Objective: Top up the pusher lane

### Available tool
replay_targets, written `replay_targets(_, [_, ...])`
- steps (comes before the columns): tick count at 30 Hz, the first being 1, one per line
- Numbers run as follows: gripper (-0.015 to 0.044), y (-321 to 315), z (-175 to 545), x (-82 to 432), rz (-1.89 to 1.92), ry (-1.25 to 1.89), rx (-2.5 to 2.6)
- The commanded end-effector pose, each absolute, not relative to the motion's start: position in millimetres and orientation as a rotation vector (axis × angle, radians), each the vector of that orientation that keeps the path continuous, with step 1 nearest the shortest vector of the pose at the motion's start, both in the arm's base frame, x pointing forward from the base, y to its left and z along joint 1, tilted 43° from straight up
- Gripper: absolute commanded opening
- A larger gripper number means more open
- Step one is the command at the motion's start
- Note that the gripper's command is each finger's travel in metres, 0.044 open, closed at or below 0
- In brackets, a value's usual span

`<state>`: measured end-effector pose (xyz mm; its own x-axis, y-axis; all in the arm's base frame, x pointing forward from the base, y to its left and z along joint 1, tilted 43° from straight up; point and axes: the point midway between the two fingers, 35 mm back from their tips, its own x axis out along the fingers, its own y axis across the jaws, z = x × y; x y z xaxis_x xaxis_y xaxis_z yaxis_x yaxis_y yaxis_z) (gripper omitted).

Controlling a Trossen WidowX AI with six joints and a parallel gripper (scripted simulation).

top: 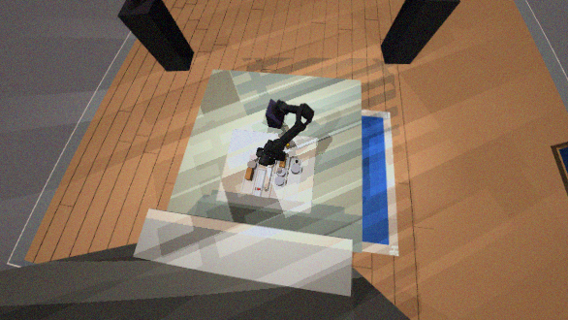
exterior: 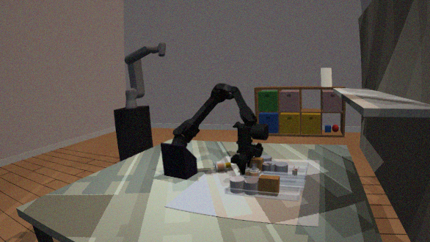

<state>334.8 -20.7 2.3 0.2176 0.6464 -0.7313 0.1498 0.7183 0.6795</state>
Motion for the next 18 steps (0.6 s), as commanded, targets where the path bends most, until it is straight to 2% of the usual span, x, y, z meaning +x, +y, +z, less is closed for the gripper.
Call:
replay_targets(1, [0.0000,-20.5,2.0,333.6,0.396,1.330,0.736])
replay_targets(10, [0.0000,-20.5,2.0,333.6,0.396,1.330,0.736])
replay_targets(18, [0.0210,-20.7,2.1,334.4,0.396,1.330,0.736])
